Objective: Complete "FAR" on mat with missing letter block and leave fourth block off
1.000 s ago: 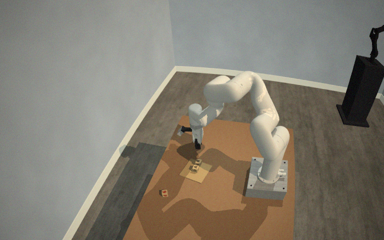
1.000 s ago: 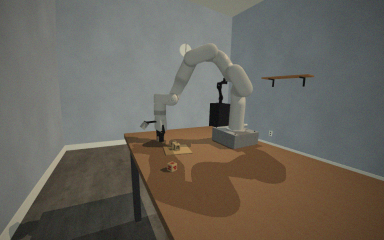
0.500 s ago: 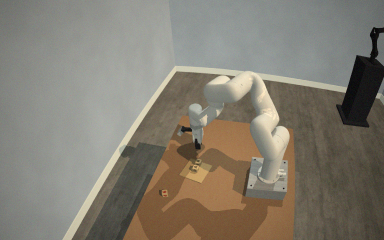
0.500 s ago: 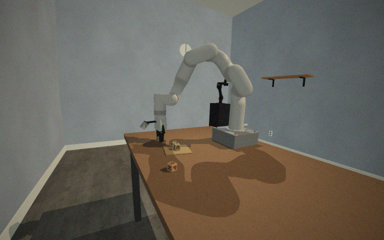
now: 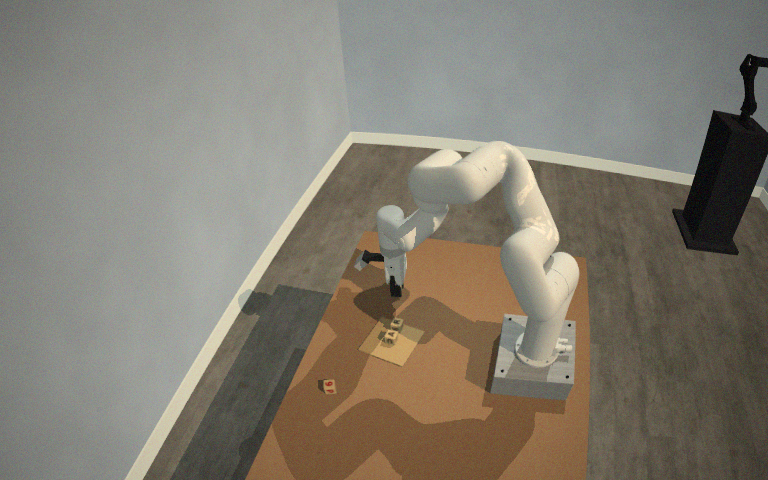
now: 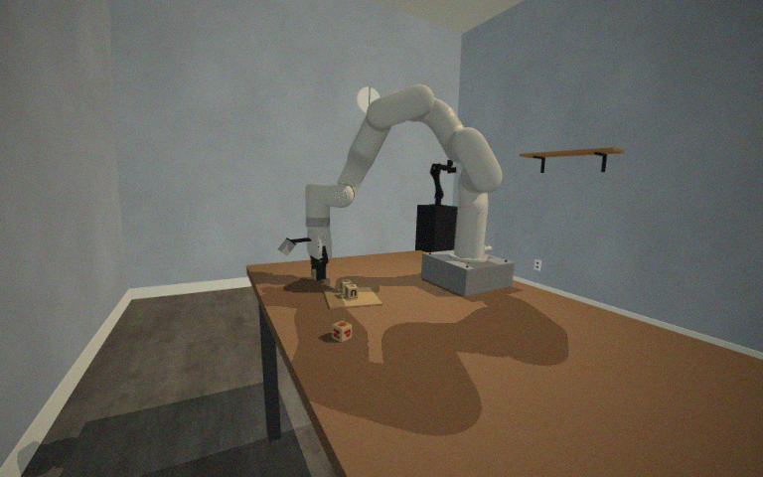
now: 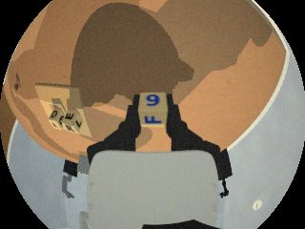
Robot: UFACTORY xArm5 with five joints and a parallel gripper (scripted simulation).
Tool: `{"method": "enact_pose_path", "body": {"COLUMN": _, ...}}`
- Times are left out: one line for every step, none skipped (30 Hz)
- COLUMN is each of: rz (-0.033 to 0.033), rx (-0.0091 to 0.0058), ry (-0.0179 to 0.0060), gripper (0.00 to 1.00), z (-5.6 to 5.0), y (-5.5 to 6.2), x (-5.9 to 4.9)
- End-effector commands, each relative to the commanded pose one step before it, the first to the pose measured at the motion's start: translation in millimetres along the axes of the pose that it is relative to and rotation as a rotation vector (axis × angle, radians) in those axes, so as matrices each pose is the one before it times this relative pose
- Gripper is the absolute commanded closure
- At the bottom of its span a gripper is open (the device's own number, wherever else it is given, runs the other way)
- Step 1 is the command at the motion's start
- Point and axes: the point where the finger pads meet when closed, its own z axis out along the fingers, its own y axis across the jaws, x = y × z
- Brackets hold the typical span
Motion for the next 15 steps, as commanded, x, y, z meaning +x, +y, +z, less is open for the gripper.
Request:
{"method": "enact_pose_path", "body": {"rz": 0.00006, "rx": -0.00310, "ry": 0.00515, "gripper": 0.73, "z": -20.35, "y": 1.52, "x": 1.67}}
{"method": "enact_pose_path", "body": {"rz": 0.00000, "rx": 0.00000, "ry": 0.00000, "gripper": 0.73, "z": -6.86, "y": 0.11, "x": -0.06}}
{"method": "enact_pose_path", "body": {"rz": 0.00000, "rx": 0.00000, "ry": 0.00000, "gripper": 0.73, "z": -7.34, "y": 0.10, "x": -0.08}}
{"method": "enact_pose_path", "body": {"rz": 0.00000, "rx": 0.00000, "ry": 0.00000, "gripper": 0.73, "z": 0.00, "y": 0.00, "x": 0.00}}
{"method": "enact_pose_path", "body": {"rz": 0.00000, "rx": 0.00000, "ry": 0.00000, "gripper": 0.73, "z": 0.00, "y": 0.00, "x": 0.00}}
{"method": "enact_pose_path", "body": {"rz": 0.00000, "rx": 0.00000, "ry": 0.00000, "gripper": 0.73, "z": -7.70, "y": 0.13, "x": -0.05}}
{"method": "enact_pose_path", "body": {"rz": 0.00000, "rx": 0.00000, "ry": 0.00000, "gripper": 0.73, "z": -7.82, "y": 0.13, "x": -0.06}}
{"method": "enact_pose_path", "body": {"rz": 0.00000, "rx": 0.00000, "ry": 0.00000, "gripper": 0.73, "z": -7.72, "y": 0.12, "x": -0.06}}
{"method": "enact_pose_path", "body": {"rz": 0.00000, "rx": 0.00000, "ry": 0.00000, "gripper": 0.73, "z": -7.40, "y": 0.11, "x": -0.07}}
{"method": "enact_pose_path", "body": {"rz": 0.00000, "rx": 0.00000, "ry": 0.00000, "gripper": 0.73, "z": -6.92, "y": 0.11, "x": -0.05}}
{"method": "enact_pose_path", "body": {"rz": 0.00000, "rx": 0.00000, "ry": 0.00000, "gripper": 0.73, "z": -6.08, "y": 0.10, "x": -0.04}}
{"method": "enact_pose_path", "body": {"rz": 0.00000, "rx": 0.00000, "ry": 0.00000, "gripper": 0.73, "z": -5.13, "y": 0.07, "x": -0.06}}
{"method": "enact_pose_path", "body": {"rz": 0.00000, "rx": 0.00000, "ry": 0.00000, "gripper": 0.73, "z": -4.06, "y": 0.07, "x": -0.02}}
{"method": "enact_pose_path", "body": {"rz": 0.00000, "rx": 0.00000, "ry": 0.00000, "gripper": 0.73, "z": -3.01, "y": 0.05, "x": -0.02}}
{"method": "enact_pose_path", "body": {"rz": 0.00000, "rx": 0.00000, "ry": 0.00000, "gripper": 0.73, "z": -2.02, "y": 0.03, "x": -0.03}}
